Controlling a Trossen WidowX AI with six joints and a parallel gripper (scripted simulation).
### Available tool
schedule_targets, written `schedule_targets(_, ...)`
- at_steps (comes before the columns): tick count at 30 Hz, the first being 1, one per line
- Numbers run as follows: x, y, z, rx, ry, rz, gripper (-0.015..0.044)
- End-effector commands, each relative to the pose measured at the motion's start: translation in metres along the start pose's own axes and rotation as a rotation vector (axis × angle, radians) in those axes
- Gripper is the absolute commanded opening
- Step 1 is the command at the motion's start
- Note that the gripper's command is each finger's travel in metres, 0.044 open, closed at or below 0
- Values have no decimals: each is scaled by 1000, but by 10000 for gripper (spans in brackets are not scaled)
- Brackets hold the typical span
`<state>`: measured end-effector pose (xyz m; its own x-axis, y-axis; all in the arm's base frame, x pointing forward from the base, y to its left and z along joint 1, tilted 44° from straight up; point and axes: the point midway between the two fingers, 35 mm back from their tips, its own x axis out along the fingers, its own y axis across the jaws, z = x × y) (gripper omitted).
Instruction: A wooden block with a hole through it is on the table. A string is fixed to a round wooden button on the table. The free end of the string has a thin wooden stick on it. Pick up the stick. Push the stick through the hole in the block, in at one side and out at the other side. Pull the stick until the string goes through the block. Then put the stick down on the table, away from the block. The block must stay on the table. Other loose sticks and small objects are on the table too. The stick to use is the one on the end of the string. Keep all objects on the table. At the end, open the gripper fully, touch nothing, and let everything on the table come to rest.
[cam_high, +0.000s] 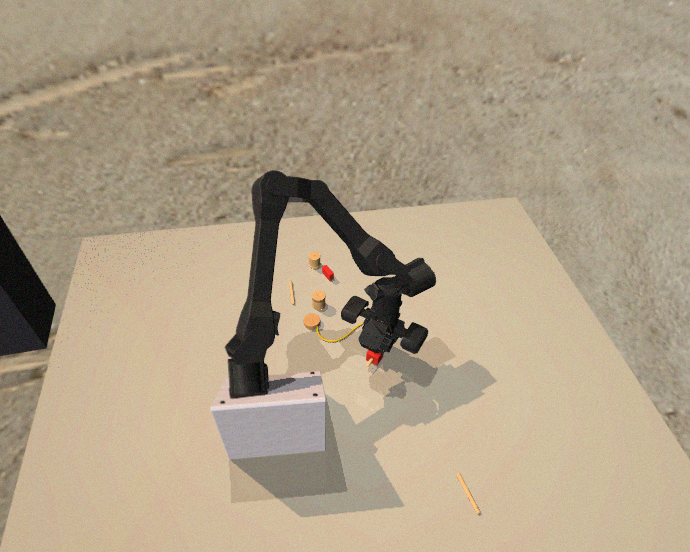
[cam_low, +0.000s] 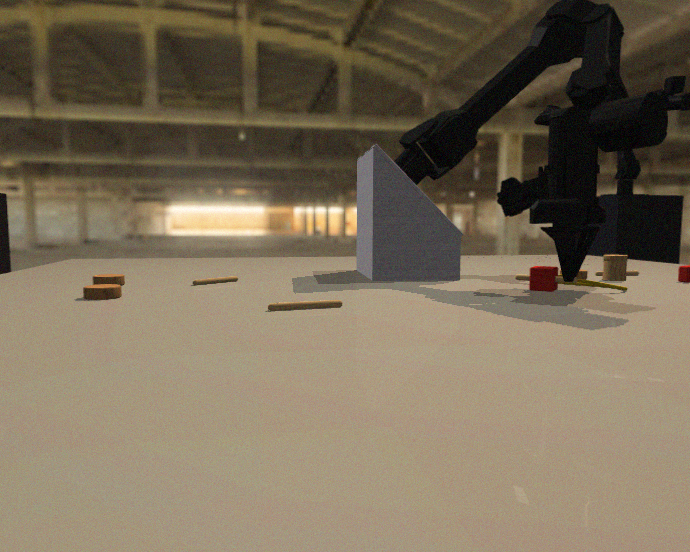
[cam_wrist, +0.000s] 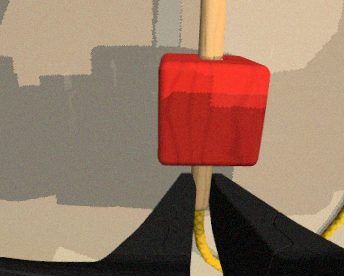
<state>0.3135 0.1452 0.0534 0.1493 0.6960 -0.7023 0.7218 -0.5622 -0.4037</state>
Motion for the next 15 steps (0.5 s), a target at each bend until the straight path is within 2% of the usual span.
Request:
schedule_targets(1,0,-1,7,-4,1,-6,0)
schedule_targets(3,0,-1,7,-4,1,-6,0)
schedule_targets(8,0,0,4,2,-1,0,123)
schedule_targets(12,-2,0,4,1,-2,0,123)
schedule_targets(15,-39,4,2,0,-6,3,123)
